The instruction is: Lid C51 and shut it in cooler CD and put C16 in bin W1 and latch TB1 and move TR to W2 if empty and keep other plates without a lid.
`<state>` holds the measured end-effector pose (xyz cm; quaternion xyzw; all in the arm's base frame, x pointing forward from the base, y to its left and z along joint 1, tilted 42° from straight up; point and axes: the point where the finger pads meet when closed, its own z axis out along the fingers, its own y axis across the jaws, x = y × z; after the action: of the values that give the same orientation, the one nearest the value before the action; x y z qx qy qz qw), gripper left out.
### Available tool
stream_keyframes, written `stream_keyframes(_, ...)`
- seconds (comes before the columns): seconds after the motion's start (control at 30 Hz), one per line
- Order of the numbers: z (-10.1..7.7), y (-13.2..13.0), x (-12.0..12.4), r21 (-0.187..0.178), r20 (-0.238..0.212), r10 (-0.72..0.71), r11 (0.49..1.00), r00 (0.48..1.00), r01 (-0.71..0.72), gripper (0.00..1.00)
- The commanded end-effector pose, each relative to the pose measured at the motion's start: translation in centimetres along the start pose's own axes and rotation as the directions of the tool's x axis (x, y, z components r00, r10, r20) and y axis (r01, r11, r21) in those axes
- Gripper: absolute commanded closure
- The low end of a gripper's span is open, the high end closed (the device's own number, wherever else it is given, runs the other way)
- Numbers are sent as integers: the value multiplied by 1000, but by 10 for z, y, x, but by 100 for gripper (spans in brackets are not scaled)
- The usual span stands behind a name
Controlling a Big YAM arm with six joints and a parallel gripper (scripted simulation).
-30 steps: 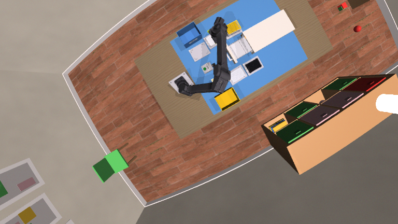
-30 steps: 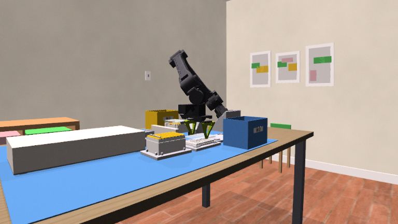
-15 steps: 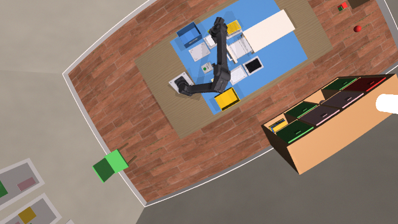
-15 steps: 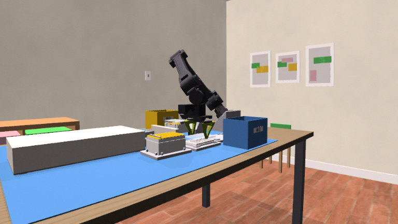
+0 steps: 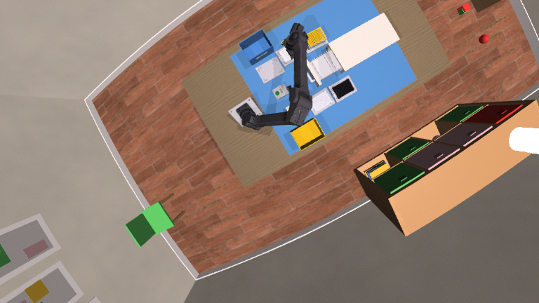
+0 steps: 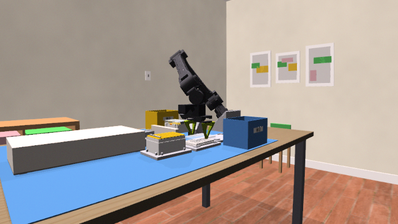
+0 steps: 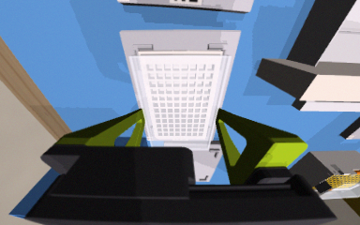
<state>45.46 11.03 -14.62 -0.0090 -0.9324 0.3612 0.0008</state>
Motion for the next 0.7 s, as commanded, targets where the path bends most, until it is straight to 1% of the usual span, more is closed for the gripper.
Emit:
stream_keyframes(0.0,-13,3,-13,-16,32,15,1000,999,-14,100)
stream_keyframes(0.5,-13,2,-13,-16,32,15,1000,999,-14,100)
stream_keyframes(0.53,-1,-2,-10,-9,14,11,1000,1000,-11,100)
stream_keyframes(0.57,-13,2,-13,-16,32,15,1000,999,-14,100)
stream_keyframes(0.67,-13,2,-13,-16,32,15,1000,999,-14,100)
